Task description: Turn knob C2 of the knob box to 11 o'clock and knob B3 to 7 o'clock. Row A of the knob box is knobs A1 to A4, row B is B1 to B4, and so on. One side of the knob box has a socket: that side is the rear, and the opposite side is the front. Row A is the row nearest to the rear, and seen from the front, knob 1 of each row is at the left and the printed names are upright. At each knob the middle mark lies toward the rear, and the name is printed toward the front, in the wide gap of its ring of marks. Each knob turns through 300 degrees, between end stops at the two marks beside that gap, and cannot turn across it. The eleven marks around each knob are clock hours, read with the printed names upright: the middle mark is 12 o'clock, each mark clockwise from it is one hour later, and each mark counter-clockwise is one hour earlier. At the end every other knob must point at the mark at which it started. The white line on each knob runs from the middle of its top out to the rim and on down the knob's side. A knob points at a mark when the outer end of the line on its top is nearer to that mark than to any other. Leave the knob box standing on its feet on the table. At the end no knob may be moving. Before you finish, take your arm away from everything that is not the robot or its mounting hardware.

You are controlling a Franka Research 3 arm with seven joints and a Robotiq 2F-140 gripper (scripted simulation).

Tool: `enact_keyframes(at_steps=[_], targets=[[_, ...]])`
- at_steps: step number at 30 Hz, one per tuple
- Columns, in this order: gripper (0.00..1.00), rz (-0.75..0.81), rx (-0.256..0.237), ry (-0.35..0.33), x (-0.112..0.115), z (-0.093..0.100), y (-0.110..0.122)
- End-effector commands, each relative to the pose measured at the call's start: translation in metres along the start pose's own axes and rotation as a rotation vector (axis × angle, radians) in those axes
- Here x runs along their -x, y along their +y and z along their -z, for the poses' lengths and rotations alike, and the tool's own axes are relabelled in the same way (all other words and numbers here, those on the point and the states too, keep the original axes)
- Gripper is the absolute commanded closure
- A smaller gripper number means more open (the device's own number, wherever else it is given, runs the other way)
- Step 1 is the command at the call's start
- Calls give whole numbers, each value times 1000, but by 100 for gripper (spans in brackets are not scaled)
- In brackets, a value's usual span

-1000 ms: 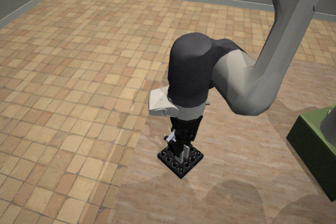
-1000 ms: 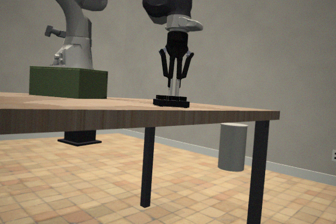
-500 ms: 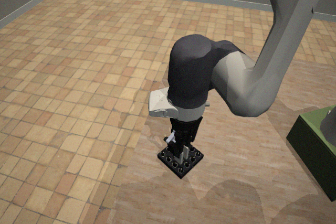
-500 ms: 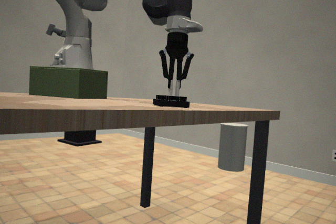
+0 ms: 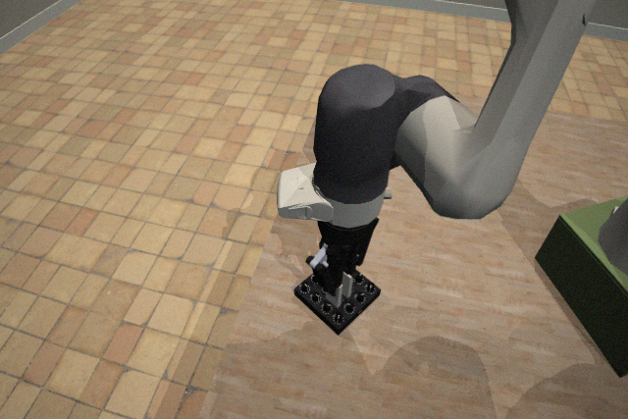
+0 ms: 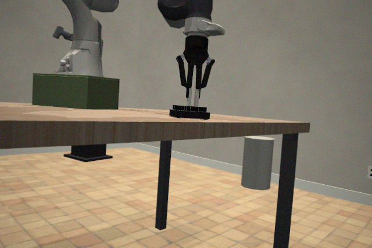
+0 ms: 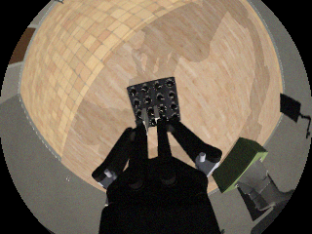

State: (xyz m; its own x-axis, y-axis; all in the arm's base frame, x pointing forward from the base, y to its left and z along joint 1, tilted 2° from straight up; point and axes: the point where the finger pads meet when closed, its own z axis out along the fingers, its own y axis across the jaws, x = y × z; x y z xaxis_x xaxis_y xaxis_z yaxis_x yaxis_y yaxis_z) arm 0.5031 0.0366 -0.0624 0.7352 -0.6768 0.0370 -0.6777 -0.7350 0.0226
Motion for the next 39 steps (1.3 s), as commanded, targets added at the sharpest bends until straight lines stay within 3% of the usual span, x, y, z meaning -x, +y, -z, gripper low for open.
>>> enact_keyframes(at_steps=[1, 15, 16, 39], targets=[[88, -6, -2, 0, 0, -1, -1], [88, -6, -2, 0, 0, -1, -1], [95, -6, -2, 0, 0, -1, -1], [95, -6, -2, 0, 0, -1, -1]])
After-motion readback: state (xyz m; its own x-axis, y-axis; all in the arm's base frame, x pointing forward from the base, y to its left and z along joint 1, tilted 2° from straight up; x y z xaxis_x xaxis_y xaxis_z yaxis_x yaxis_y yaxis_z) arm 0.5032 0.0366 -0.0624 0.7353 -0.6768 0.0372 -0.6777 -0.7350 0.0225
